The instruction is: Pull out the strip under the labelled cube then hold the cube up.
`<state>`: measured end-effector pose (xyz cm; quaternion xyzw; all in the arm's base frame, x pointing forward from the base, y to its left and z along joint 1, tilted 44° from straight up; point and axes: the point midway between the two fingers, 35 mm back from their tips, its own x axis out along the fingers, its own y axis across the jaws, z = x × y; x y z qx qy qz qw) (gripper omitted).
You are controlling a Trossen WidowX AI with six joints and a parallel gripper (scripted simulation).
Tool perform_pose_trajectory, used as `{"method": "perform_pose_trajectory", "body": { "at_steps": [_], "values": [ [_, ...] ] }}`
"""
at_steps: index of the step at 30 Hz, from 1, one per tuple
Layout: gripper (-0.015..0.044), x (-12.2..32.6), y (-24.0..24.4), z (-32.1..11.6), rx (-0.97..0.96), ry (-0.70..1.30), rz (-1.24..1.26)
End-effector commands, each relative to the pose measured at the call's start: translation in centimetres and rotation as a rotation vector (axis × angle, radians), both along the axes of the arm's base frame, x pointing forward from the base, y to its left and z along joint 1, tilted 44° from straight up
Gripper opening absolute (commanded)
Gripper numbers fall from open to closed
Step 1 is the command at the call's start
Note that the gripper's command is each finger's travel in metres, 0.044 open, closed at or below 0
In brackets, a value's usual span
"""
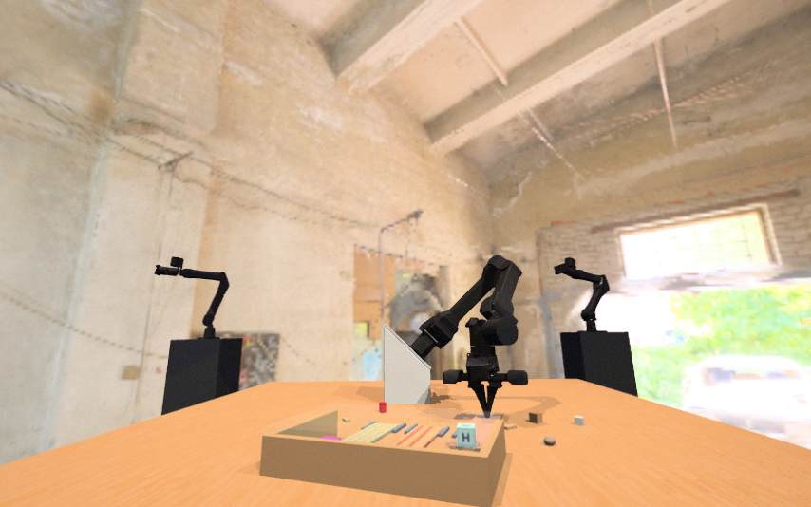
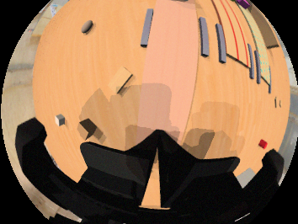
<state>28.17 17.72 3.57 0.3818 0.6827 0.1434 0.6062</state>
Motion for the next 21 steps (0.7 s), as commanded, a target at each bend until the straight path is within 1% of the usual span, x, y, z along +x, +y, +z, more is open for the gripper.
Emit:
{"method": "perform_pose_trajectory", "body": {
  "at_steps": [1,21],
  "values": [
    [0.0,-1.6,0.8,-0.2,0.003,0.026,0.028],
    [0.0,-3.7,1.3,0.3,0.003,0.027,0.028]
  ]
}}
